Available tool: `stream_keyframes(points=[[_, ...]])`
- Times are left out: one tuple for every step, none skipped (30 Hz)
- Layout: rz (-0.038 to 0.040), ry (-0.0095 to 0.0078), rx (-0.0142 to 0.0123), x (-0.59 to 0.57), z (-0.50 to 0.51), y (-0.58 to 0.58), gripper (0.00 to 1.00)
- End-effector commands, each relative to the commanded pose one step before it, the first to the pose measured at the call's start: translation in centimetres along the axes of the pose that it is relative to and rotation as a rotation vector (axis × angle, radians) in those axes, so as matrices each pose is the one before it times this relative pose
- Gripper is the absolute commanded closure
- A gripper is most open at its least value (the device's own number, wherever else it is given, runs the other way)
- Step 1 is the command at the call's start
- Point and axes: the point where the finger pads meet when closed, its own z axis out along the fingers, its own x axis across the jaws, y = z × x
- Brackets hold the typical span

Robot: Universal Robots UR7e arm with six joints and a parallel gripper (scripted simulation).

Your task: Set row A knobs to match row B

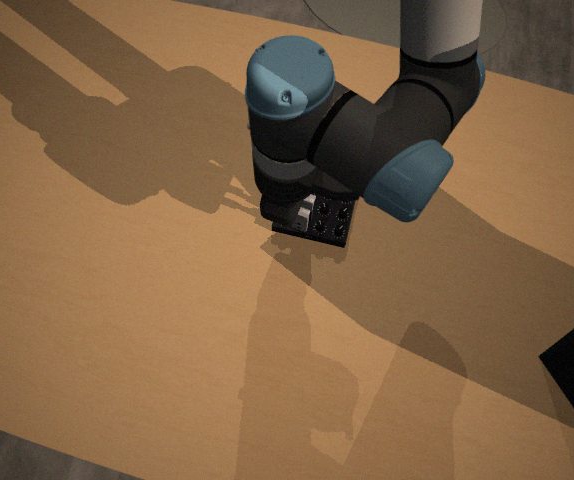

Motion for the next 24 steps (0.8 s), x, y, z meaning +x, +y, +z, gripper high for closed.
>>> stream_keyframes(points=[[-0.02895, 0.00037, -0.0016, 0.0, -0.035, 0.035, 0.7], [-0.00721, 0.0, 0.0, 0.0, 0.0, 0.0, 0.7], [-0.00662, 0.0, 0.0, 0.0, 0.0, 0.0, 0.7], [-0.00605, 0.0, 0.0, 0.0, 0.0, 0.0, 0.7], [-0.00548, 0.0, 0.0, 0.0, 0.0, 0.0, 0.7], [-0.00493, 0.0, 0.0, 0.0, 0.0, 0.0, 0.7], [-0.0044, 0.0, 0.0, 0.0, 0.0, 0.0, 0.7], [-0.00389, 0.0, 0.0, 0.0, 0.0, 0.0, 0.7], [-0.0034, 0.0, 0.0, 0.0, 0.0, 0.0, 0.7], [-0.00293, 0.0, 0.0, 0.0, 0.0, 0.0, 0.7], [-0.00249, 0.0, 0.0, 0.0, 0.0, 0.0, 0.7], [-0.00208, 0.0, 0.0, 0.0, 0.0, 0.0, 0.7], [-0.00169, 0.0, 0.0, 0.0, 0.0, 0.0, 0.7], [-0.00134, 0.0, 0.0, 0.0, 0.0, 0.0, 0.7], [0.0, 0.0, 0.0, 0.0, 0.0, 0.0, 0.7], [0.0, 0.0, 0.0, 0.0, 0.0, 0.0, 0.7], [-0.00103, 0.0, 0.0, 0.0, 0.0, 0.0, 0.7], [-0.00075, 0.0, 0.0, 0.0, 0.0, 0.0, 0.7], [-0.00051, 0.0, 0.0, 0.0, 0.0, 0.0, 0.7], [-0.00032, 0.0, 0.0, 0.0, 0.0, 0.0, 0.7], [-0.00016, 0.0, 0.0, 0.0, 0.0, 0.0, 0.7], [-0.00006, 0.0, 0.0, 0.0, 0.0, 0.0, 0.7], [-0.00001, 0.0, 0.0, 0.0, 0.0, 0.0, 0.7], [0.0, 0.0, 0.0, 0.0, 0.0, 0.0, 0.7]])
